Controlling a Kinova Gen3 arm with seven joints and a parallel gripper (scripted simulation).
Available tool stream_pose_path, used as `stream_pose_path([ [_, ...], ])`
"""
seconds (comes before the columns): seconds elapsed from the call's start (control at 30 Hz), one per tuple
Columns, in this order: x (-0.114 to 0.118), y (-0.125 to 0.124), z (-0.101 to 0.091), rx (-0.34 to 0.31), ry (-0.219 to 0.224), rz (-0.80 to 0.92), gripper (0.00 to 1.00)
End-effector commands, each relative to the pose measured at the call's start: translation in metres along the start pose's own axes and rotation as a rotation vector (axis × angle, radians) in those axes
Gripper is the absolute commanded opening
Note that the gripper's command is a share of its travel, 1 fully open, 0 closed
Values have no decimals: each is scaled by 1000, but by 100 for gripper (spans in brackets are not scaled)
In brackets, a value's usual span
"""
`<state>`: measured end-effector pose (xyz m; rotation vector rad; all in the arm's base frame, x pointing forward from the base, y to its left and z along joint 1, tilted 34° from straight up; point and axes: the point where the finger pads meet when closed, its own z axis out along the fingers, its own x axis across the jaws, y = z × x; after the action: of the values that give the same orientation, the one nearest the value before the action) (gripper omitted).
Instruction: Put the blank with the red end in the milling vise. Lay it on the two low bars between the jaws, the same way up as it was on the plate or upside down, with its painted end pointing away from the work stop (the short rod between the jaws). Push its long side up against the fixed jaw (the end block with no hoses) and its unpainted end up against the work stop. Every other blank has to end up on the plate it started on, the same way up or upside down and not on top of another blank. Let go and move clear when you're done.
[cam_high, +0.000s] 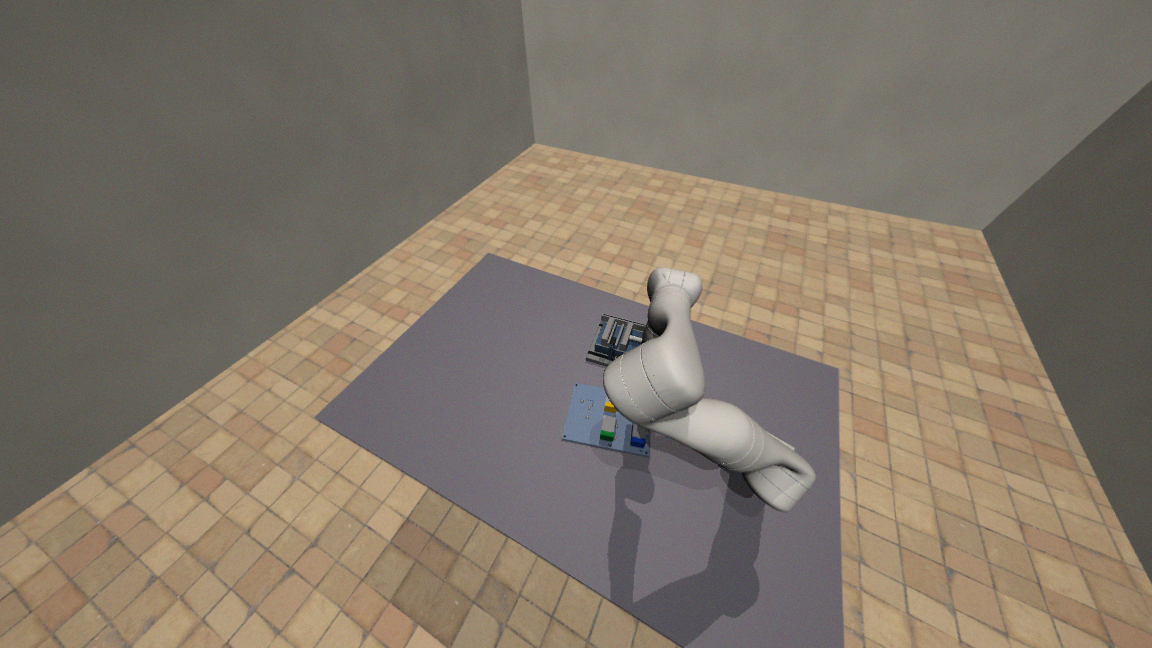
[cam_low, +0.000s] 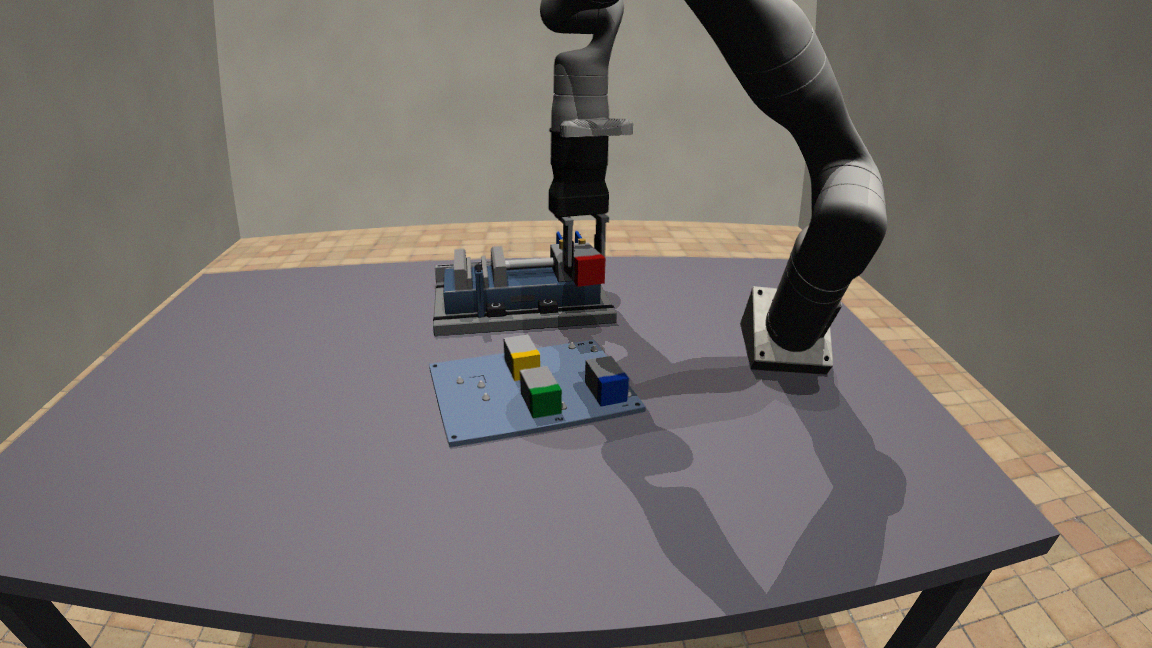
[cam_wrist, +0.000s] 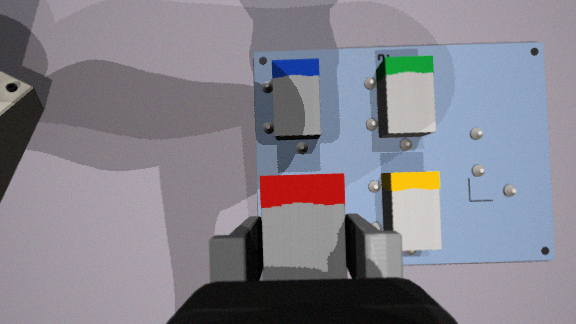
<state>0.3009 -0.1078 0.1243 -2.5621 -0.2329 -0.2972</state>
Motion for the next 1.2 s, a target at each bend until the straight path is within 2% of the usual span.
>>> stream_pose_path([
  [0.0, 0, 0, 0, -1, 1, 0, 0],
  [0.87, -1, 0, 2, -1, 0, 1, 0],
  [1.17, -1, 0, 3, -1, 1, 138, 0],
])
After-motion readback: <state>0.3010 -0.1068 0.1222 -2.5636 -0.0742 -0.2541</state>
